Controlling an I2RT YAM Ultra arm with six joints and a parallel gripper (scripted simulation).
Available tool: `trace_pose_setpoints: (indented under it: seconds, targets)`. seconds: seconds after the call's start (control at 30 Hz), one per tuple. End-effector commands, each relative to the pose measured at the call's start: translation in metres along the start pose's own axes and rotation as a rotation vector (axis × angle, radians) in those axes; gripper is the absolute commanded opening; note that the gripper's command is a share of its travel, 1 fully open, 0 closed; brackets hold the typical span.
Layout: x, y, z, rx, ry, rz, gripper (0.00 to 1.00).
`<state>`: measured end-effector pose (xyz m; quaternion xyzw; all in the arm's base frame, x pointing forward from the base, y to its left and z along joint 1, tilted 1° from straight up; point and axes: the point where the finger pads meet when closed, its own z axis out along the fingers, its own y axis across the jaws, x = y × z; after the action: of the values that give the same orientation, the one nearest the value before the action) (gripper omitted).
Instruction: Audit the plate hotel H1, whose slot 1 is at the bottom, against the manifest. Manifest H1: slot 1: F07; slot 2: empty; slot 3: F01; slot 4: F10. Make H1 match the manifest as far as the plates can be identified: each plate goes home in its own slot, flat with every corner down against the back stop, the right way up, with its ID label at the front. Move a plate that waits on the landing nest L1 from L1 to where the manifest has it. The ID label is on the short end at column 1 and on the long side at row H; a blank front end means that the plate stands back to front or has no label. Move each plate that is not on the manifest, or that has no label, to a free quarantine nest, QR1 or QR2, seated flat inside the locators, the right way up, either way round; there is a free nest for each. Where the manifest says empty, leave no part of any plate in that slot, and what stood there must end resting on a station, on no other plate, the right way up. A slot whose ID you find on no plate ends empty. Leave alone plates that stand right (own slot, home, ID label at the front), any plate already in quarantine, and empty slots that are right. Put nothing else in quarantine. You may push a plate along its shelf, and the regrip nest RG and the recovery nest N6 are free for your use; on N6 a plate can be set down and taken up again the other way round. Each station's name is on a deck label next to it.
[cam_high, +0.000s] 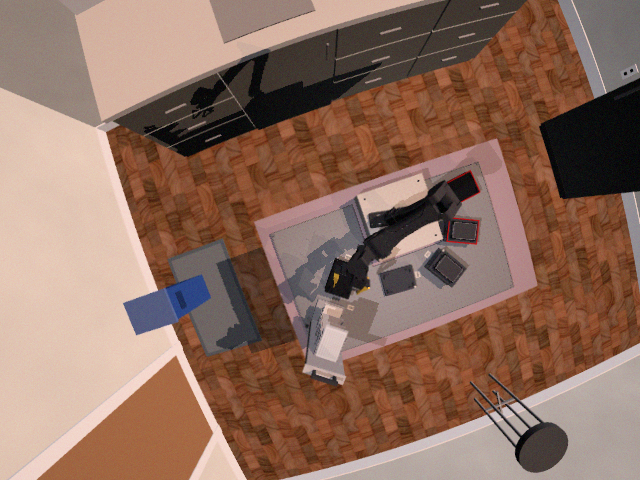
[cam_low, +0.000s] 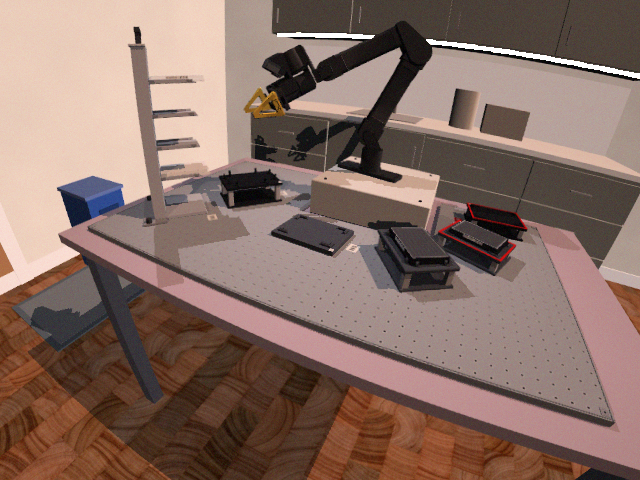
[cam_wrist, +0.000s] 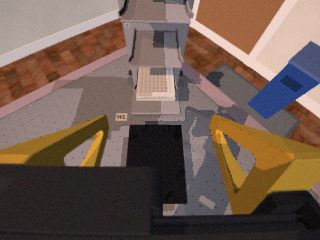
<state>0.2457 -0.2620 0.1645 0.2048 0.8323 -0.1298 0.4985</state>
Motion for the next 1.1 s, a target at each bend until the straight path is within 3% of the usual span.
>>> trace_pose_setpoints:
  seconds: [0.0, 0.17, 1.07]
  targets:
    - [0.004, 0.003, -0.002, -0.013, 0.028, 0.015, 1.00]
    - [0.004, 0.003, -0.002, -0.013, 0.028, 0.015, 1.00]
    - [0.005, 0.080, -0.010, -0.015, 0.027, 0.018, 1.00]
